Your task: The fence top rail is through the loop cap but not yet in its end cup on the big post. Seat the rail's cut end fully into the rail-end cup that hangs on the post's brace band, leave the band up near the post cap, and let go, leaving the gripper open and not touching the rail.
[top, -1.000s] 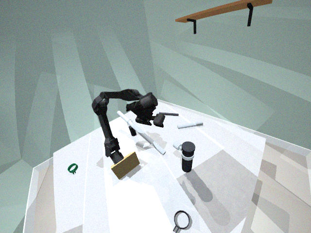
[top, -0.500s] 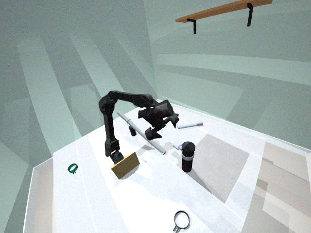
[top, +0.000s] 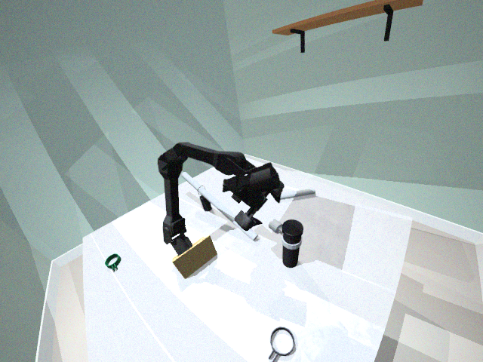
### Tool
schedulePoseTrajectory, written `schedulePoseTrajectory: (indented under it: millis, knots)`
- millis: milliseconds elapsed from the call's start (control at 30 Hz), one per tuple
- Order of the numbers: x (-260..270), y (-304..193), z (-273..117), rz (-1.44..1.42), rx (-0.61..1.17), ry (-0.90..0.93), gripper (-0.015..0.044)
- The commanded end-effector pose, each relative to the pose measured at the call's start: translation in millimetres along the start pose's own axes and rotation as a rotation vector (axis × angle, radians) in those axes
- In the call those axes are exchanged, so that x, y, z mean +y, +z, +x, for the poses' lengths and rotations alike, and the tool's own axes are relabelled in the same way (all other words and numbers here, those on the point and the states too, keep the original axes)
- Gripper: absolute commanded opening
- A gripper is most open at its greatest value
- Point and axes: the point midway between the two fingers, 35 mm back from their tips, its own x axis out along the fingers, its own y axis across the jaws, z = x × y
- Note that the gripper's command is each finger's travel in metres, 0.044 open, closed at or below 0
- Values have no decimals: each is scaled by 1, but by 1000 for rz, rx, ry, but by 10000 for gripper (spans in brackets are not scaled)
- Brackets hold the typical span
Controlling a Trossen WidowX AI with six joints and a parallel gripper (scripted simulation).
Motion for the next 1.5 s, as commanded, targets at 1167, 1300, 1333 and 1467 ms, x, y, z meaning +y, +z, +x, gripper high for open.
schedulePoseTrajectory:
  millis: [1167, 1300, 1333, 1467]
  knots:
    - [20, 0, 78, -2, -4, 8, 440]
    - [20, 1, 84, -2, -4, 7, 440]
    - [20, 1, 86, -2, -4, 7, 440]
    - [20, 1, 92, -2, -5, 7, 440]
